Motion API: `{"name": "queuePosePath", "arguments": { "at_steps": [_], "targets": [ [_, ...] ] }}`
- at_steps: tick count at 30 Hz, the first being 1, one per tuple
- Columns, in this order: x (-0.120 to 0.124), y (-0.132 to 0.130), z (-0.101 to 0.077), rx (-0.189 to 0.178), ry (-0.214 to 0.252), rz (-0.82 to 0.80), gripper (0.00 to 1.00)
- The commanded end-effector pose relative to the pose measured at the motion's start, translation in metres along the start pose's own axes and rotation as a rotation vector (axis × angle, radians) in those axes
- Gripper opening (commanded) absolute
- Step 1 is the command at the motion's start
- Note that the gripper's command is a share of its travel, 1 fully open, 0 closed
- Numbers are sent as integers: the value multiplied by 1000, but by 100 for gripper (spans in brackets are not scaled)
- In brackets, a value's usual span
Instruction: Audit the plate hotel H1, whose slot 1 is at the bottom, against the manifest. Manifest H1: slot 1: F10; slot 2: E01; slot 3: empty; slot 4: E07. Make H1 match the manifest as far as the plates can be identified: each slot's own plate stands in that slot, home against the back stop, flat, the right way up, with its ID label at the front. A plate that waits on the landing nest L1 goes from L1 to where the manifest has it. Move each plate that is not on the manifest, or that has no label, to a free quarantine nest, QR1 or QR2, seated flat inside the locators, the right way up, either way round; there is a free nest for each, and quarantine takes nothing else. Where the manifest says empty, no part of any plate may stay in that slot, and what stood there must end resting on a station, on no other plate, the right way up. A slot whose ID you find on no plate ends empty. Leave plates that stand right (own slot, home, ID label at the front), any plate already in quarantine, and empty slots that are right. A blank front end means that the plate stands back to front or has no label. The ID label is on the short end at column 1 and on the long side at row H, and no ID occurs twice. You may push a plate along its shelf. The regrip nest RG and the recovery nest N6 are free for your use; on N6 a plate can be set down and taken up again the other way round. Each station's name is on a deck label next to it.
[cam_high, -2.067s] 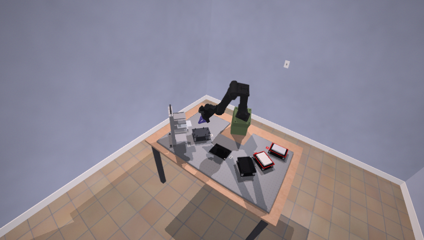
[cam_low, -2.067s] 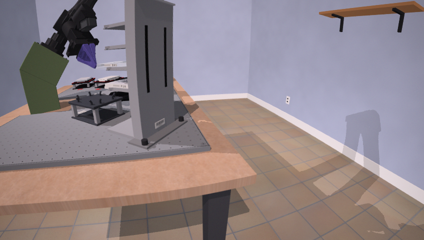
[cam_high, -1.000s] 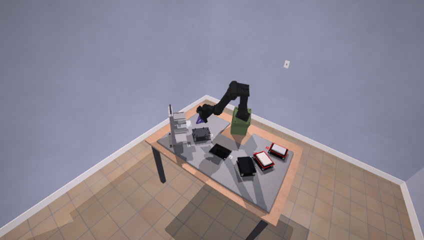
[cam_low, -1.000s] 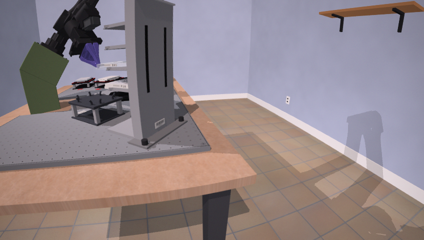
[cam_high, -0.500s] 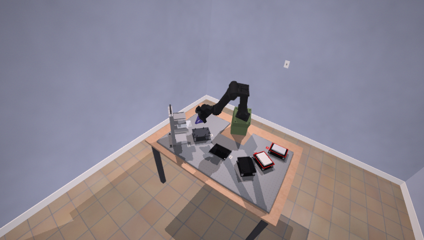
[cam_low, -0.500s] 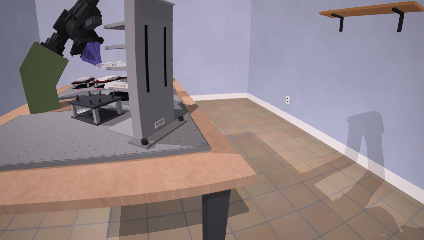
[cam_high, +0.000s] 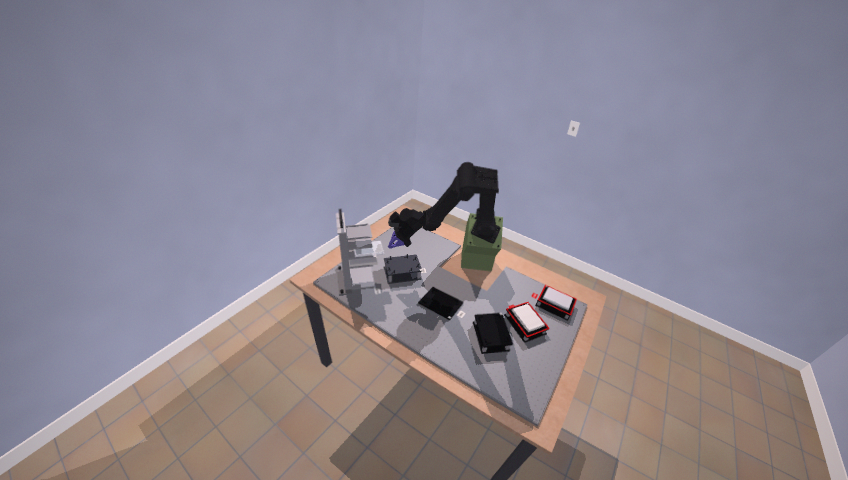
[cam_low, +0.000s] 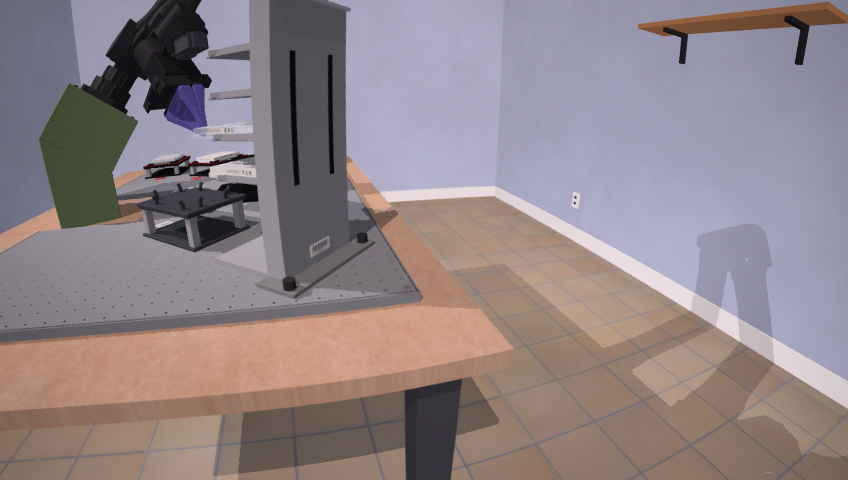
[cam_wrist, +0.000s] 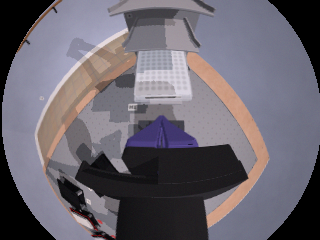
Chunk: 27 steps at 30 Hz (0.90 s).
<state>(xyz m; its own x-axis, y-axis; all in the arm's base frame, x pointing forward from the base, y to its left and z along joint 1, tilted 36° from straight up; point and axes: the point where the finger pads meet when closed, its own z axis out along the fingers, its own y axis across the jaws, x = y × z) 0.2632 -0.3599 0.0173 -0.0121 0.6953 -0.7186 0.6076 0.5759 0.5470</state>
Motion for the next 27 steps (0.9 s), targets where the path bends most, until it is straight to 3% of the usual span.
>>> {"name": "queuePosePath", "arguments": {
  "at_steps": [1, 27],
  "targets": [
    [-9, 2, 9, -7, -7, -5, 0],
    [-23, 0, 20, -4, -14, -5, 0]
  ]
}}
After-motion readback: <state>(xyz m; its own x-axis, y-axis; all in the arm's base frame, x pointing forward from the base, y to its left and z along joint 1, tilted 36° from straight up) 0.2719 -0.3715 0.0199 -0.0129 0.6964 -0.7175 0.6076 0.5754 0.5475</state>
